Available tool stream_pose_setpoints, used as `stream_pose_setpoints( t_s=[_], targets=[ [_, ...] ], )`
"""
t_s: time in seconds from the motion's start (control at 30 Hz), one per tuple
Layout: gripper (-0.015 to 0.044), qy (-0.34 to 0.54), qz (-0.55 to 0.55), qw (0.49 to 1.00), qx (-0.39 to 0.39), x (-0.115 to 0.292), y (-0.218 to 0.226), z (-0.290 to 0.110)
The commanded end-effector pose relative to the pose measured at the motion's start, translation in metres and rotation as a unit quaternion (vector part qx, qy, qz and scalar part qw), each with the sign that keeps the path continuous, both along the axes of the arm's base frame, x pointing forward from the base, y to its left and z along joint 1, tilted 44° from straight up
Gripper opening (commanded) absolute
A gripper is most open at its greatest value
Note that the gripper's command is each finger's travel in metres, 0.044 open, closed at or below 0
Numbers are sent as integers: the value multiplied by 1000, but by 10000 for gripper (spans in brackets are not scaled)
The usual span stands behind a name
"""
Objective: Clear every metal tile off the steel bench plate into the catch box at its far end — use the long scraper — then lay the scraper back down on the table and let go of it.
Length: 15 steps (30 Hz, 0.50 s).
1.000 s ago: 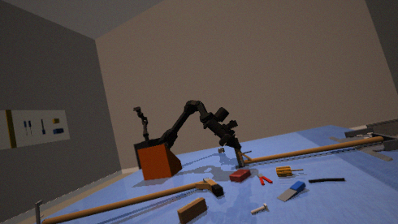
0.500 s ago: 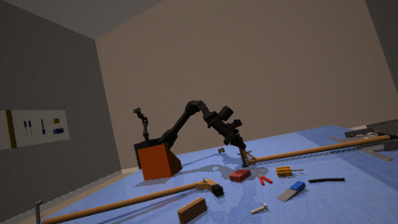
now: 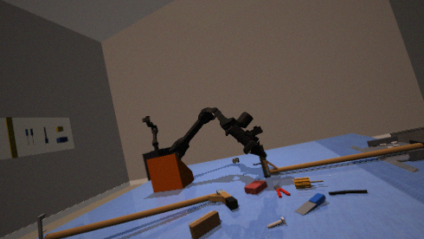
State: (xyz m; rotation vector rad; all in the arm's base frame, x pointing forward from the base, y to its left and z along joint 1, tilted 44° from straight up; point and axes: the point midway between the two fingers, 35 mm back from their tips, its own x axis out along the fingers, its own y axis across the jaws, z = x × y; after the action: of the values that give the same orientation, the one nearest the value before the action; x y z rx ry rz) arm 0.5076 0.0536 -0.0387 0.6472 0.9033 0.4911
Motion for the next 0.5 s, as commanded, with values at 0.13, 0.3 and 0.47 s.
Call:
stream_pose_setpoints(
  t_s=[0.13, 0.3, 0.47],
  targets=[
    [0, -6, -3, 1000, -1, 16, 2, 4],
    [0, -6, -3, 1000, -1, 22, 3, 5],
    [0, -1, -1, 1000, 0, 18, 3, 1]
  ],
)
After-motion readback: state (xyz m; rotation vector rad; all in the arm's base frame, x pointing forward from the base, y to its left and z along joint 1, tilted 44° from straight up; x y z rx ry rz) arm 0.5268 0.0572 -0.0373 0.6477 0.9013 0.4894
